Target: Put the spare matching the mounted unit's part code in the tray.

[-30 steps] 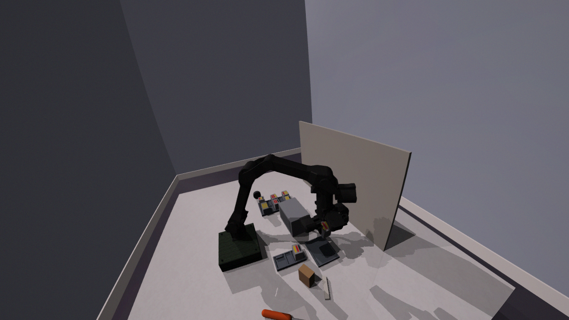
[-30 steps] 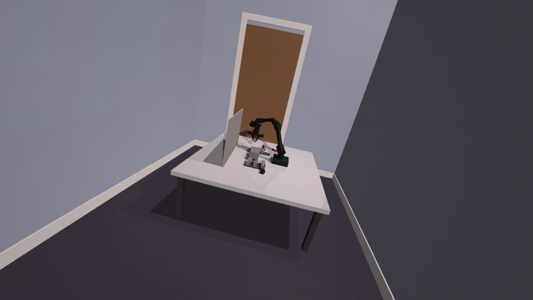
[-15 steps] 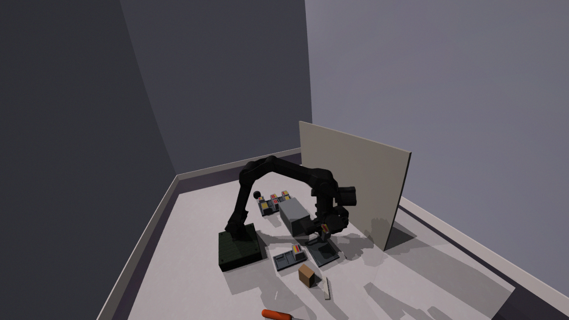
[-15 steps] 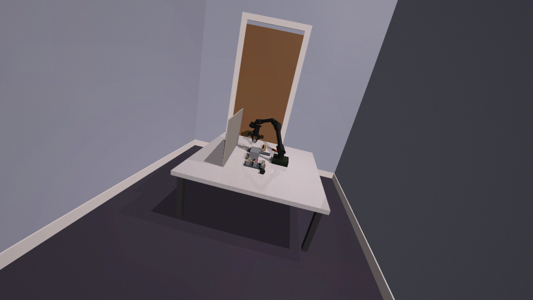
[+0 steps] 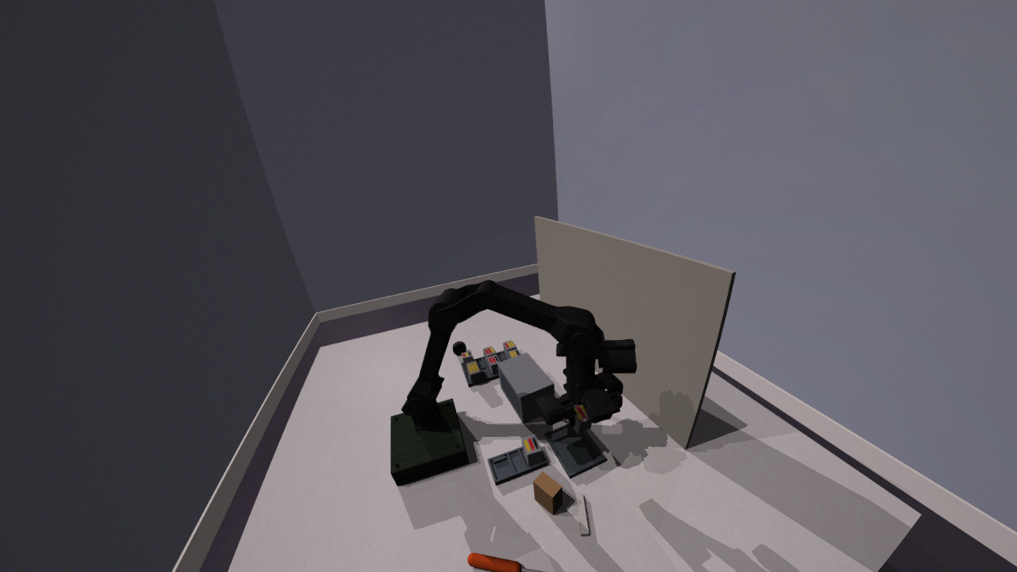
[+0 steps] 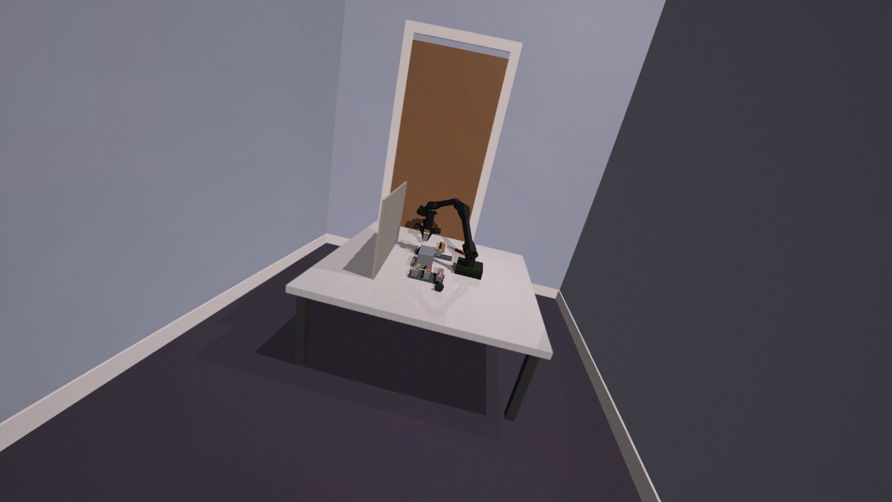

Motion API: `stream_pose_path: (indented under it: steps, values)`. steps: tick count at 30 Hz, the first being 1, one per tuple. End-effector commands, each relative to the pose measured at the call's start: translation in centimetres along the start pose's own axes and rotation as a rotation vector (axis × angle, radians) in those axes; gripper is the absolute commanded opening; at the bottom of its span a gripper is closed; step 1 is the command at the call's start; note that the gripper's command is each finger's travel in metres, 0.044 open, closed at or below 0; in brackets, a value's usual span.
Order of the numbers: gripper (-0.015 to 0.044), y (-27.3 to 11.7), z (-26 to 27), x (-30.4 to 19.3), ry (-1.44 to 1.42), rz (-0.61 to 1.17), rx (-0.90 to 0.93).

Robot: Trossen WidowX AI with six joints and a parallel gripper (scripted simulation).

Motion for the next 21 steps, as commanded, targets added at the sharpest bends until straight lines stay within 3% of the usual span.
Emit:
stream_pose_path:
  steps: [1,21]
  values:
    - [0.0,0.6,-0.2,0.0,-0.001,0.0,-0.011]
    - [0.0,2.3,-0.3,-0.1,-0.001,0.0,-0.011]
Point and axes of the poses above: the point midway between the two fingers, 35 mm back from their tips, its own y axis out along the fingers, its own z axis across the jaws, x = y × z, the point moved 9 cm from there along -y, back along the fingers, and after that the axes turned 9 degrees about y, right-handed, at the moved point
